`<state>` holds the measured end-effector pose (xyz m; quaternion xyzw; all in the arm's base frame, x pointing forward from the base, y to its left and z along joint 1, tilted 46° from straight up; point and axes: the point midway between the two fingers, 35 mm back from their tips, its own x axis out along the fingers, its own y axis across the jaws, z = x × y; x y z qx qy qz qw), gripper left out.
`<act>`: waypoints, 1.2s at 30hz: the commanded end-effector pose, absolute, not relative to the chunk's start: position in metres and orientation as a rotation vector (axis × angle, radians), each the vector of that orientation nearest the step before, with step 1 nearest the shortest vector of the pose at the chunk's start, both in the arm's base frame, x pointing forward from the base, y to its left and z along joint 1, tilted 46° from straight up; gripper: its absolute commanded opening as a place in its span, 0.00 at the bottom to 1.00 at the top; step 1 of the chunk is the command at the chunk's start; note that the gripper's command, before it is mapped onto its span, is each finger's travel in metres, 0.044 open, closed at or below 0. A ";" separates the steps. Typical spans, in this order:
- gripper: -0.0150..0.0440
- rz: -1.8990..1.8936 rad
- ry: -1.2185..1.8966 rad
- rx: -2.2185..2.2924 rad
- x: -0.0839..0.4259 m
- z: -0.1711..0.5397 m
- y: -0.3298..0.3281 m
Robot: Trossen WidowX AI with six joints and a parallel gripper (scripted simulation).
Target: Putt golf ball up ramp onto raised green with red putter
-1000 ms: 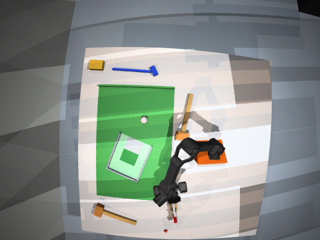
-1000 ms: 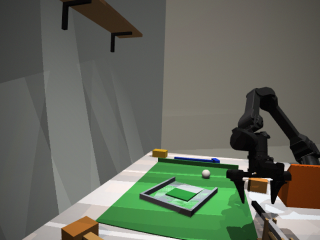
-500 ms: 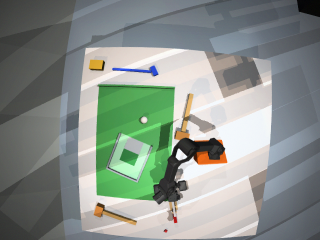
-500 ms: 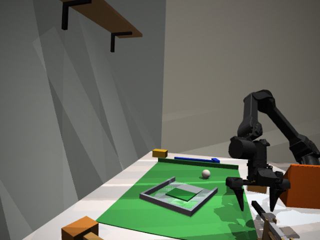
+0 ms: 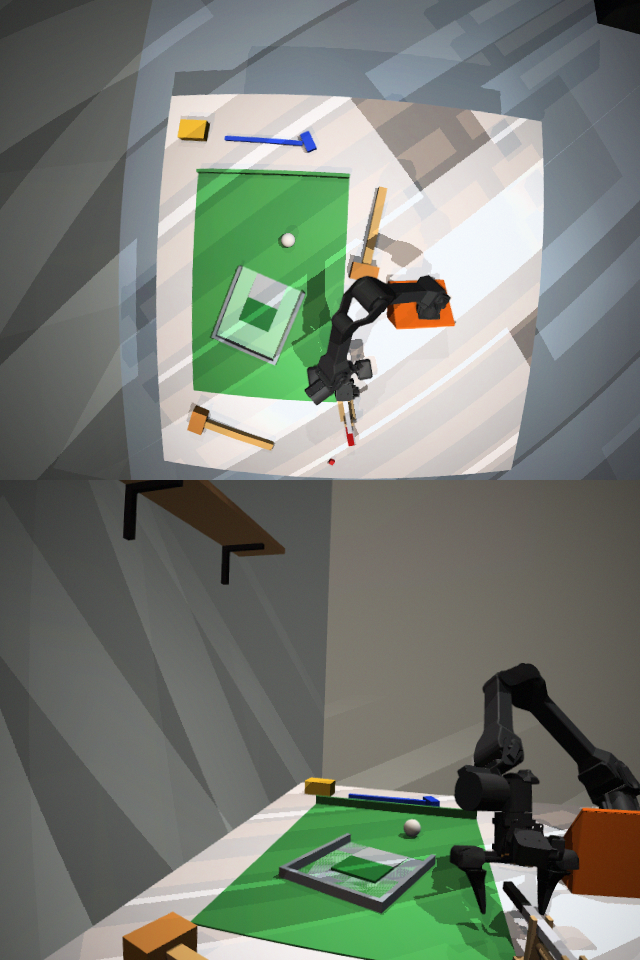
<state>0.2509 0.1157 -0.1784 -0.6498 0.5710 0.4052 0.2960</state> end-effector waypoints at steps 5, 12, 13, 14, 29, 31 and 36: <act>0.91 1.079 1.522 -1.729 0.250 -0.179 0.114; 0.60 1.079 1.522 -1.729 0.250 -0.179 0.114; 0.56 1.079 1.522 -1.729 0.250 -0.179 0.114; 0.51 1.079 1.522 -1.729 0.250 -0.179 0.114; 0.25 1.080 1.520 -1.728 0.251 -0.171 0.125; 0.25 1.081 1.520 -1.727 0.251 -0.162 0.136; 0.25 1.083 1.519 -1.726 0.248 -0.132 0.166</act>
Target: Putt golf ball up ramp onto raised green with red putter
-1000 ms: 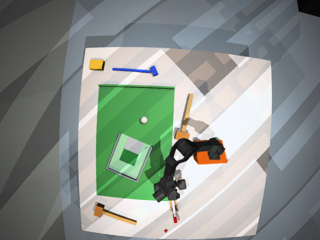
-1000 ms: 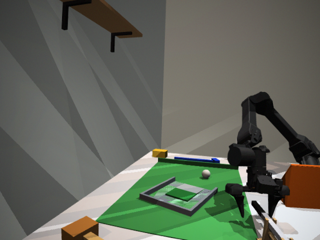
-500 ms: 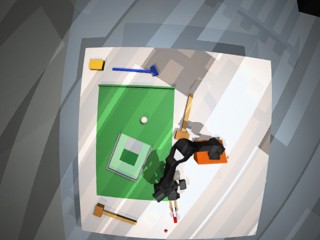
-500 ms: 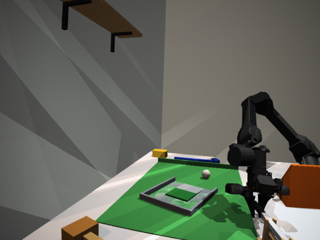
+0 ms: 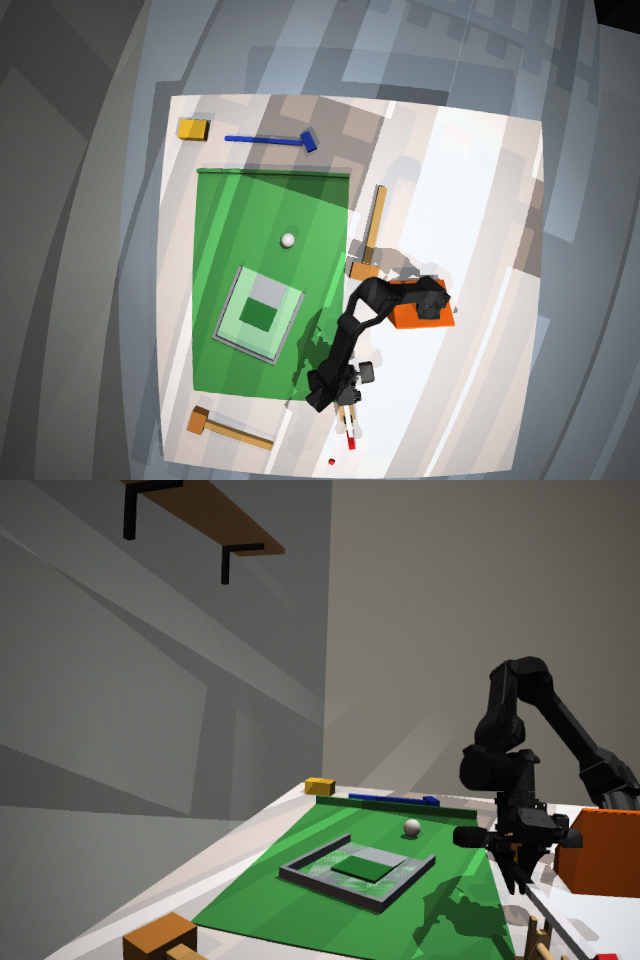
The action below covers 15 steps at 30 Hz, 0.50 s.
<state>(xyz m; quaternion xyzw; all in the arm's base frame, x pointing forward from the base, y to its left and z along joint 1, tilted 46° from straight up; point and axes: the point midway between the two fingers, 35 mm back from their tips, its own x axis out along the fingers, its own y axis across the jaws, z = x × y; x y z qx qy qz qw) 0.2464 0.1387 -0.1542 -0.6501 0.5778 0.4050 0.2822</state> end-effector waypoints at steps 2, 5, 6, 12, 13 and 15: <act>0.25 1.084 1.520 -1.726 0.245 -0.119 0.178; 0.25 1.084 1.521 -1.726 0.243 -0.110 0.186; 0.25 1.084 1.521 -1.726 0.243 -0.110 0.186; 0.25 1.009 1.532 -1.701 0.250 -0.103 0.174; 0.25 0.979 1.538 -1.683 0.252 -0.098 0.171; 0.25 0.919 1.550 -1.647 0.256 -0.087 0.166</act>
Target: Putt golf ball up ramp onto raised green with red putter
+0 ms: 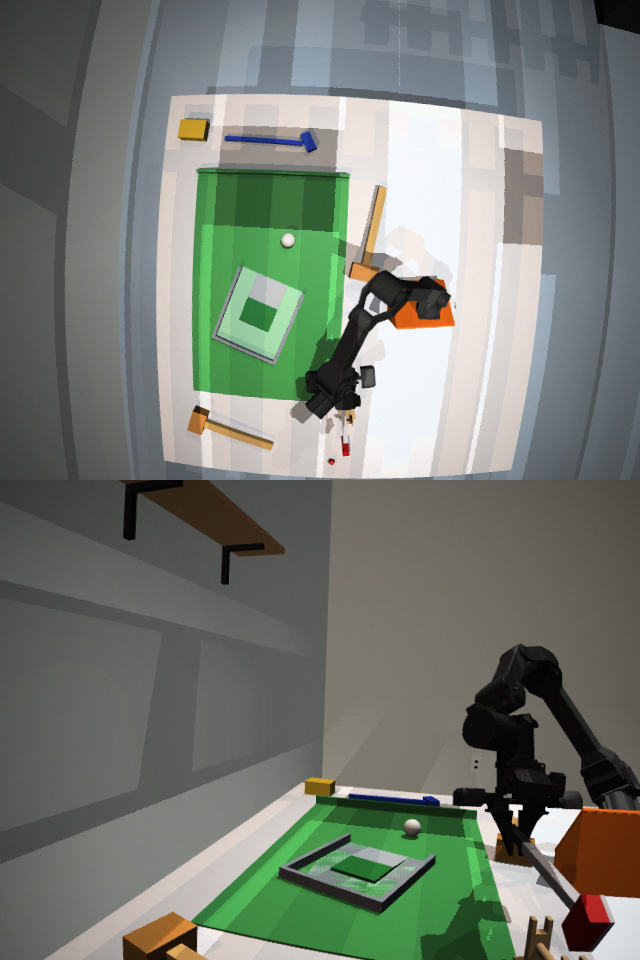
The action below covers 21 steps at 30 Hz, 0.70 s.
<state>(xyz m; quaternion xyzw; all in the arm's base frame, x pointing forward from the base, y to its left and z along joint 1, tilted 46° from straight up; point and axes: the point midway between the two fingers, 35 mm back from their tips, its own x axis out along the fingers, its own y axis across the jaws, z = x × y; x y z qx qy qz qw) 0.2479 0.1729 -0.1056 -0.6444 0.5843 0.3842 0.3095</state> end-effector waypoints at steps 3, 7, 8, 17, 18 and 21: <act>0.25 0.830 1.565 -1.592 0.262 -0.072 0.157; 0.25 0.712 1.581 -1.517 0.268 -0.051 0.144; 0.25 0.682 1.584 -1.498 0.269 -0.046 0.140; 0.25 0.422 1.598 -1.325 0.276 -0.002 0.107; 0.25 0.393 1.598 -1.305 0.276 0.002 0.104; 0.25 0.308 1.596 -1.246 0.277 0.016 0.092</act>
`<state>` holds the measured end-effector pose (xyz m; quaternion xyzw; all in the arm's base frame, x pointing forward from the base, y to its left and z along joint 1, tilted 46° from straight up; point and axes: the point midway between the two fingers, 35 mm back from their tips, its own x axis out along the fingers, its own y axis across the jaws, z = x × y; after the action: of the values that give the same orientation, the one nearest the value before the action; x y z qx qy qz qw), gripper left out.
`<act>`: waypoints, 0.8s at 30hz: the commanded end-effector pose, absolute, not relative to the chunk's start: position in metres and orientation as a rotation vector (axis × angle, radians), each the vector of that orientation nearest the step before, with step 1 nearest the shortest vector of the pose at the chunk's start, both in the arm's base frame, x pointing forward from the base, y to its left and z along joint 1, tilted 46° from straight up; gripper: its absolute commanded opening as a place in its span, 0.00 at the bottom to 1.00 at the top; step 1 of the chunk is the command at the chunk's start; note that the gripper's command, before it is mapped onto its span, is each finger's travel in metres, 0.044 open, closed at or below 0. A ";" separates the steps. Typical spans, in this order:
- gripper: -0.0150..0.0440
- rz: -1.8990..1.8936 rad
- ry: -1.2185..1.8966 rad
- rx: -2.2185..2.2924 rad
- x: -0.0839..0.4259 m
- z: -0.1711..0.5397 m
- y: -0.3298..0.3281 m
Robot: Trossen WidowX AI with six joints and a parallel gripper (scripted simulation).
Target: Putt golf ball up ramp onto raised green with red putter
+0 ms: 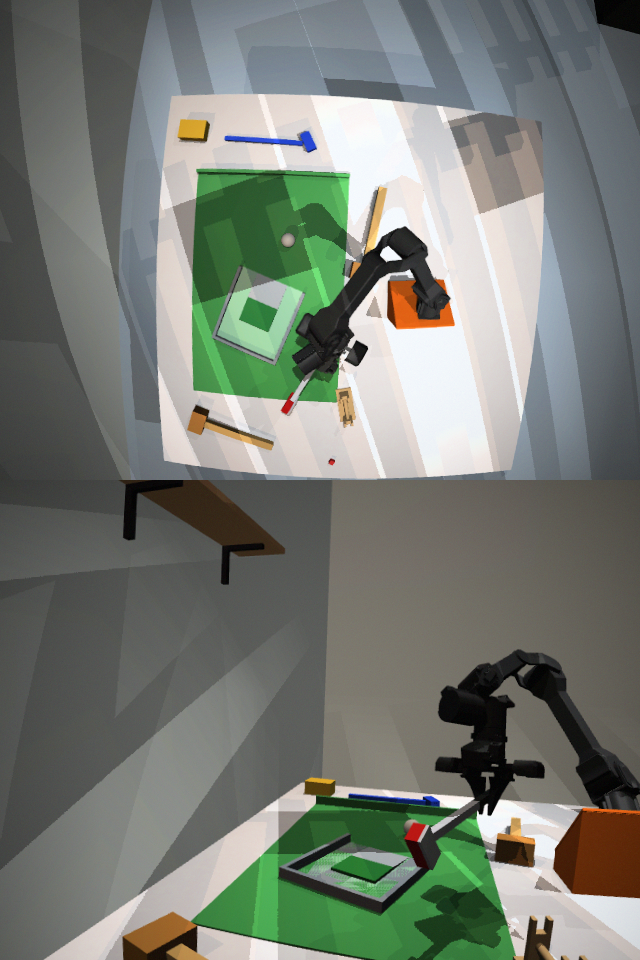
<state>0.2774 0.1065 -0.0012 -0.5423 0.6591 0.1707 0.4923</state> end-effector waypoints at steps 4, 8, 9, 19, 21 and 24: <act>0.25 0.196 1.589 -1.166 0.276 0.034 0.076; 0.25 0.085 1.577 -1.086 0.273 0.051 0.060; 0.25 0.058 1.574 -1.065 0.272 0.056 0.056; 0.25 -0.212 1.521 -0.862 0.257 0.095 0.015; 0.25 -0.264 1.506 -0.821 0.253 0.102 0.007; 0.25 -0.342 1.483 -0.760 0.247 0.112 -0.004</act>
<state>0.2556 0.0104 0.0995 -0.3645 0.6647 -0.1072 0.6433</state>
